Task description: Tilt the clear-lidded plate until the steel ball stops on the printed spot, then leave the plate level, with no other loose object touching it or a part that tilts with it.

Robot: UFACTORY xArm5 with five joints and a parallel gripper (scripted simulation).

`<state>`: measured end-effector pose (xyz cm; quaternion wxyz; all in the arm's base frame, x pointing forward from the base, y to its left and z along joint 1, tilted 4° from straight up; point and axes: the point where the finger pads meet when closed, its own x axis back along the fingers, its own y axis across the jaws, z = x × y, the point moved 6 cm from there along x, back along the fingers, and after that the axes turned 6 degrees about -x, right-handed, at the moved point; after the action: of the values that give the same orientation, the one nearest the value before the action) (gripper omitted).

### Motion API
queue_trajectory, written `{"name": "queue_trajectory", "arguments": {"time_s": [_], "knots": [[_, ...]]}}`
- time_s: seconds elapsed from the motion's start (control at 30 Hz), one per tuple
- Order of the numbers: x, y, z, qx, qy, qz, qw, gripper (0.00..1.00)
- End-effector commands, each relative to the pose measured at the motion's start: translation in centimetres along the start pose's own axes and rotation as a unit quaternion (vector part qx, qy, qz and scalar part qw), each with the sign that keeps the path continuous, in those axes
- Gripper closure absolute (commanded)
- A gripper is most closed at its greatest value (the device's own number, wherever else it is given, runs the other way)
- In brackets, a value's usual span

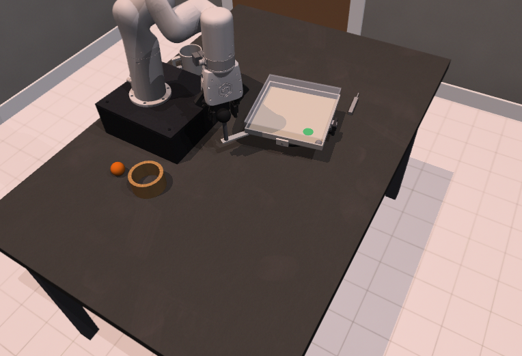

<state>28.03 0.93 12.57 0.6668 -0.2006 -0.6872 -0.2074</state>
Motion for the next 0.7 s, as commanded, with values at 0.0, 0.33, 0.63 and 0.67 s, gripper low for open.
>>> {"name": "queue_trajectory", "arguments": {"time_s": [0.0, 0.33, 0.63, 0.67], "knots": [[-0.37, 0.1, -0.09, 0.0, -0.001, -0.001, 1.0, 0.38], [-0.72, 0.12, -0.09, 0.0, -0.001, -0.001, 1.0, 0.38], [-0.78, 0.12, -0.08, 0.0, -0.001, -0.001, 1.0, 0.38], [-0.78, 0.12, -0.08, 0.0, -0.001, -0.001, 1.0, 0.38]]}}
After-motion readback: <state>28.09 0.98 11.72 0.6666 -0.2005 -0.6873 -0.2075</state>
